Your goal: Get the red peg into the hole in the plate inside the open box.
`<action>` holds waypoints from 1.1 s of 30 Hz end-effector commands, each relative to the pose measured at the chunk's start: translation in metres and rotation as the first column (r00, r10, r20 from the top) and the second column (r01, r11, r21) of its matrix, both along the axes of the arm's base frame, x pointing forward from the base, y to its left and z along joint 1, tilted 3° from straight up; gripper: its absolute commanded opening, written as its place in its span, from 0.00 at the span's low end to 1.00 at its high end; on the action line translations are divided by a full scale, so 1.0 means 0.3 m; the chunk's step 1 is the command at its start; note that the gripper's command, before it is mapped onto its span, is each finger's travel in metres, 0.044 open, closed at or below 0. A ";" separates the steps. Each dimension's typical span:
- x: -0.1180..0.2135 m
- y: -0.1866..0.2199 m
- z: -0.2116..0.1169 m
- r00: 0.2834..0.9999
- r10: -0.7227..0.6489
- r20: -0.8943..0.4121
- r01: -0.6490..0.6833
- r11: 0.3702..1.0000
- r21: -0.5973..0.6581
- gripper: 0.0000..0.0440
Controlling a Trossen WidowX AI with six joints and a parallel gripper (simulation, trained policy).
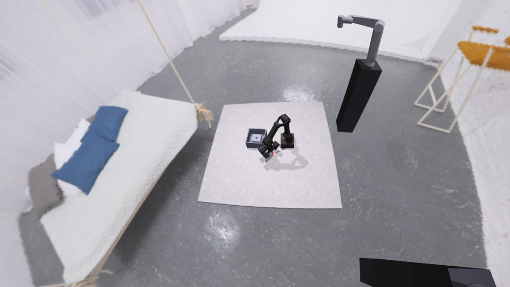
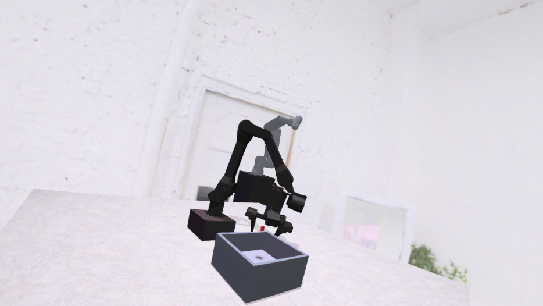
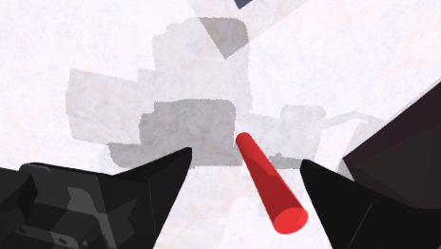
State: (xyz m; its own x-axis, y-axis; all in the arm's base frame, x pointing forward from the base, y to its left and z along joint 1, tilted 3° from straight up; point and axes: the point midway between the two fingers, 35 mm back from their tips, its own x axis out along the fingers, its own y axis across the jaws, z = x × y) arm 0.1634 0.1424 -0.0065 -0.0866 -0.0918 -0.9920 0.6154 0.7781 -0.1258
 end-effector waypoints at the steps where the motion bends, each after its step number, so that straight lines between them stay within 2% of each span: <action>1: -0.013 -0.017 -0.037 1.000 0.006 -0.021 -0.006 1.000 -0.022 0.65; 10: -0.014 -0.024 -0.066 0.999 -0.010 -0.050 0.007 0.999 -0.053 0.11; 13: -0.014 -0.028 -0.072 0.998 -0.018 -0.063 0.013 0.997 -0.072 0.00; 33: 0.160 -0.040 0.182 0.993 -0.018 0.113 0.029 0.995 -0.099 0.00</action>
